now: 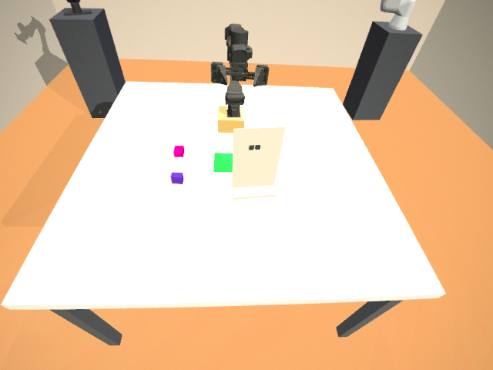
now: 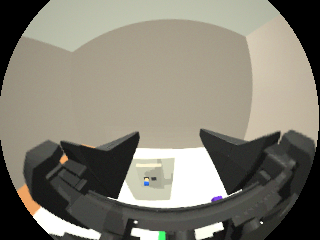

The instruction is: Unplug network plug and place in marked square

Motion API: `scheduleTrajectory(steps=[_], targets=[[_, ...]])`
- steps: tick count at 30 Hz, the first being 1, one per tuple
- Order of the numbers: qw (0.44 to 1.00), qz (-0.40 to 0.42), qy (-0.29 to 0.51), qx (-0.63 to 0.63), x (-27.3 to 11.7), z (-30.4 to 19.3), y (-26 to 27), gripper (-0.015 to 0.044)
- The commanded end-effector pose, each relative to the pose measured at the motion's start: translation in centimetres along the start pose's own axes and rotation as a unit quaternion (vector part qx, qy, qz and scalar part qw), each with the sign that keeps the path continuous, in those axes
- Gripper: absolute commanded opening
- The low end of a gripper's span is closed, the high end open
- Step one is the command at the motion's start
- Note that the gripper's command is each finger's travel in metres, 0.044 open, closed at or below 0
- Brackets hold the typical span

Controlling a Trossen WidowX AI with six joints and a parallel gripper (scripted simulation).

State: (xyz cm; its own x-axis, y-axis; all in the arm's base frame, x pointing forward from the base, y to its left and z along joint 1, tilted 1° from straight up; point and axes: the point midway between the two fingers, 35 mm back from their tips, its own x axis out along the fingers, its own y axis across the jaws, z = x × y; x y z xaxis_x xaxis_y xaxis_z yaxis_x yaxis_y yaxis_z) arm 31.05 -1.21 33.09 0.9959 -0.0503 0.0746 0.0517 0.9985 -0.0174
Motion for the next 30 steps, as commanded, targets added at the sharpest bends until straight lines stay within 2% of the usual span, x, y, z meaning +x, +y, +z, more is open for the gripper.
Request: scheduleTrajectory(steps=[1,9,10,20,30], targets=[[1.0,0.0,0.0,-0.003,0.0,-0.1,0.0,0.0374],[0.992,-0.016,0.012,-0.125,0.5,-3.7,1.8,0.0164],[0.99,-0.018,0.014,-0.142,0.5,-4.2,2.0,0.0156],[0.95,-0.033,0.036,-0.309,-0.4,-9.0,4.3,0.0156],[0.879,-0.04,0.063,-0.471,-2.9,-13.4,6.0,0.0156]])
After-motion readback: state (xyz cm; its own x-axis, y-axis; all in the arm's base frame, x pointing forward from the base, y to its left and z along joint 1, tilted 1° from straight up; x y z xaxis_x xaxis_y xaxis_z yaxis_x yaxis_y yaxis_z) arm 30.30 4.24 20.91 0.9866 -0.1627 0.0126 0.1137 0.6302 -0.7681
